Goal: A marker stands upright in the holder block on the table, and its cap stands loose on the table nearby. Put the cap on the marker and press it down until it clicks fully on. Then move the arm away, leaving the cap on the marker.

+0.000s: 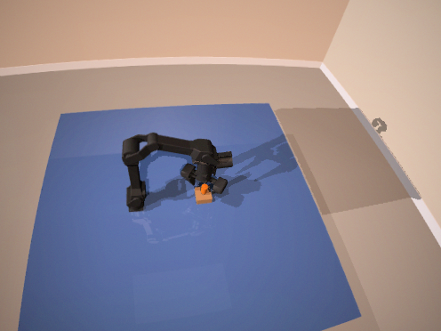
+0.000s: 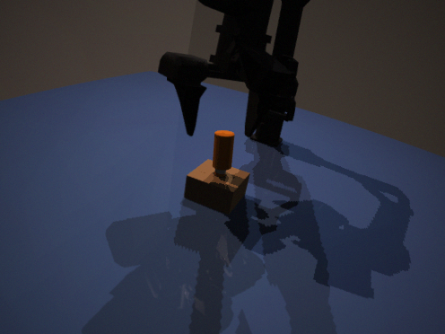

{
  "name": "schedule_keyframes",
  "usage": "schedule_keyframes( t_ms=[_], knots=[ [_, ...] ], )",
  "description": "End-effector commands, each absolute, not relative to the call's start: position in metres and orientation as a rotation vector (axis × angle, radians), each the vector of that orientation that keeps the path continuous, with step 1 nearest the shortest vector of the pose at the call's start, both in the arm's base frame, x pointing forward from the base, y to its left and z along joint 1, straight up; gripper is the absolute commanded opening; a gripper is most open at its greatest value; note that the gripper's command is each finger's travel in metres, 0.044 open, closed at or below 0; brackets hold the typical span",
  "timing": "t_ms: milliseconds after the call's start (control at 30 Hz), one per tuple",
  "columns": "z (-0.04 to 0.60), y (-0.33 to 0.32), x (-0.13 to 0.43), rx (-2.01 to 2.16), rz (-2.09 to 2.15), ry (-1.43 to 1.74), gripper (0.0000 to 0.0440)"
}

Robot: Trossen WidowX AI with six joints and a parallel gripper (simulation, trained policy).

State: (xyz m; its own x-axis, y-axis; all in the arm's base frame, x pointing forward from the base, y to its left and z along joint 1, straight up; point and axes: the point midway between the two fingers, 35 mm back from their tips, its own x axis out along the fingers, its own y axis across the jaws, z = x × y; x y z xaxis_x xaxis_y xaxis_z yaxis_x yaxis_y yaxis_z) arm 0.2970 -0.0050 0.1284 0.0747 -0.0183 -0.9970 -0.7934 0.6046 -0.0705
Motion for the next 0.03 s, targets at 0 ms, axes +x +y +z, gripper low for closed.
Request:
schedule_keyframes(
  t_ms=[0],
  knots=[
    [0.1392, -0.0044, 0.2981, -0.765, 0.675, 1.36, 0.044]
  ],
)
